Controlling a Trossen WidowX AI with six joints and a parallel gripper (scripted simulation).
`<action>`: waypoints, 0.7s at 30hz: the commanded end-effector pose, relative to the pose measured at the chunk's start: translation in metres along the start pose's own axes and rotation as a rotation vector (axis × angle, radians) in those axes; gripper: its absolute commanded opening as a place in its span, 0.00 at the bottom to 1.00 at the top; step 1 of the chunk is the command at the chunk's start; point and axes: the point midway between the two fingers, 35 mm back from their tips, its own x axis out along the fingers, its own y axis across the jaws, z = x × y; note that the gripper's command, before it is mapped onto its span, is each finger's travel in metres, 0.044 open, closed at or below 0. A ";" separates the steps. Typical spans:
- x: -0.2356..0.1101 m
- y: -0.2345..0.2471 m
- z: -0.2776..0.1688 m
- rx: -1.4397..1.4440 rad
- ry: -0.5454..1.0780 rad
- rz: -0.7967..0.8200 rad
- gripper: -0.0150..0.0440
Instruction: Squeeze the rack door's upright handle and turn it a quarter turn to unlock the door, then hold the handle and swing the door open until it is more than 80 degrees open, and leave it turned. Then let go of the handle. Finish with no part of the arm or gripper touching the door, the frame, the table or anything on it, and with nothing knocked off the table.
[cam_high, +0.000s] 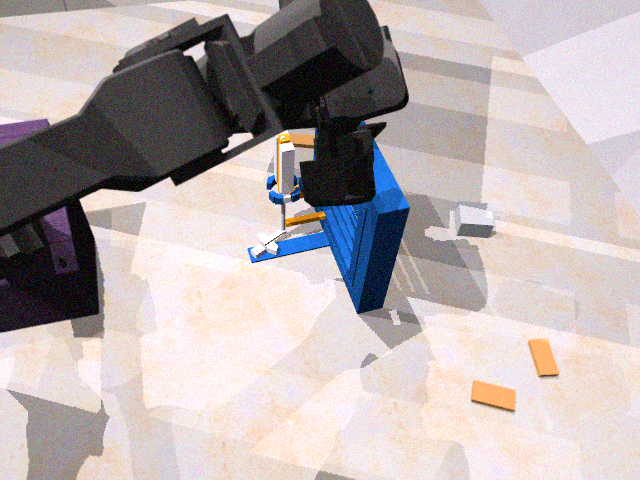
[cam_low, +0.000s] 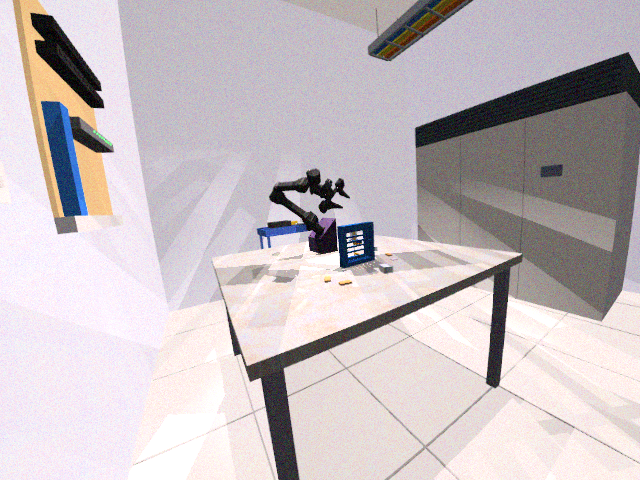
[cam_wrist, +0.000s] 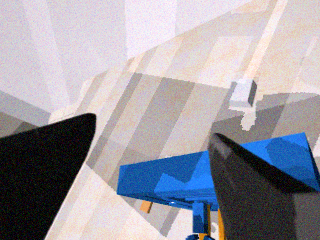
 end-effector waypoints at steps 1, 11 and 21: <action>0.011 0.004 -0.012 -0.001 0.094 -0.045 0.74; 0.031 0.008 -0.044 -0.038 0.310 -0.168 0.74; 0.042 0.010 -0.075 -0.105 0.499 -0.311 0.74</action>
